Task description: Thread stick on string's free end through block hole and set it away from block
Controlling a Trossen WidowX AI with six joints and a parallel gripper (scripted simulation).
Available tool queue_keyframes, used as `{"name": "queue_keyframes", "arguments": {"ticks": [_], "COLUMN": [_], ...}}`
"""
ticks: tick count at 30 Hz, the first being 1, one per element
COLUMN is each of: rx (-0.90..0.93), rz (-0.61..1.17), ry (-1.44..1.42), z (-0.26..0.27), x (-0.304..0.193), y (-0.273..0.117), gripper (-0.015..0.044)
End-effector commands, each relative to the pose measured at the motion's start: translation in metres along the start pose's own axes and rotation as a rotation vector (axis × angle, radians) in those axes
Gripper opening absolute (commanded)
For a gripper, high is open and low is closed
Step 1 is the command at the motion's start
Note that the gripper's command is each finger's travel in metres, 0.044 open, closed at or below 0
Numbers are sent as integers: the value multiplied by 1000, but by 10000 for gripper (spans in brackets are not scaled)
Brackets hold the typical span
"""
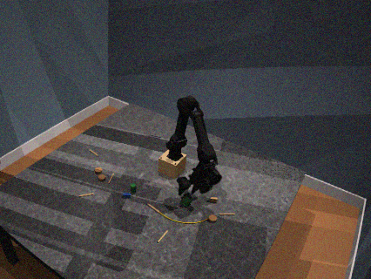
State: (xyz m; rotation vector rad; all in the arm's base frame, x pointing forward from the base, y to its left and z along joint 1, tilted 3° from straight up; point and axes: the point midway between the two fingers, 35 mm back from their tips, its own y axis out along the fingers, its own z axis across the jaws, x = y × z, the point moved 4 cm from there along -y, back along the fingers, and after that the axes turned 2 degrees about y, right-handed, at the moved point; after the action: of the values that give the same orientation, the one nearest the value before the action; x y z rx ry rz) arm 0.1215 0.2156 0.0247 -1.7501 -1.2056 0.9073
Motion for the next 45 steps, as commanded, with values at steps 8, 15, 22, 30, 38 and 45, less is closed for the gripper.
{"name": "queue_keyframes", "arguments": {"ticks": [8, 15, 22, 30, 38, 45], "rx": [257, 255, 255, 255, 254, 254], "rz": [-281, -337, -337, -337, -329, -329], "ry": [-1006, -1141, -1141, -1141, -1135, -1135], "z": [-40, -44, -44, -44, -44, -44], "x": [13, 13, 13, 13, 12, 12], "y": [-8, -8, -8, -8, -7, -7], "gripper": [440, 440, 440, 440, 309, 245]}}
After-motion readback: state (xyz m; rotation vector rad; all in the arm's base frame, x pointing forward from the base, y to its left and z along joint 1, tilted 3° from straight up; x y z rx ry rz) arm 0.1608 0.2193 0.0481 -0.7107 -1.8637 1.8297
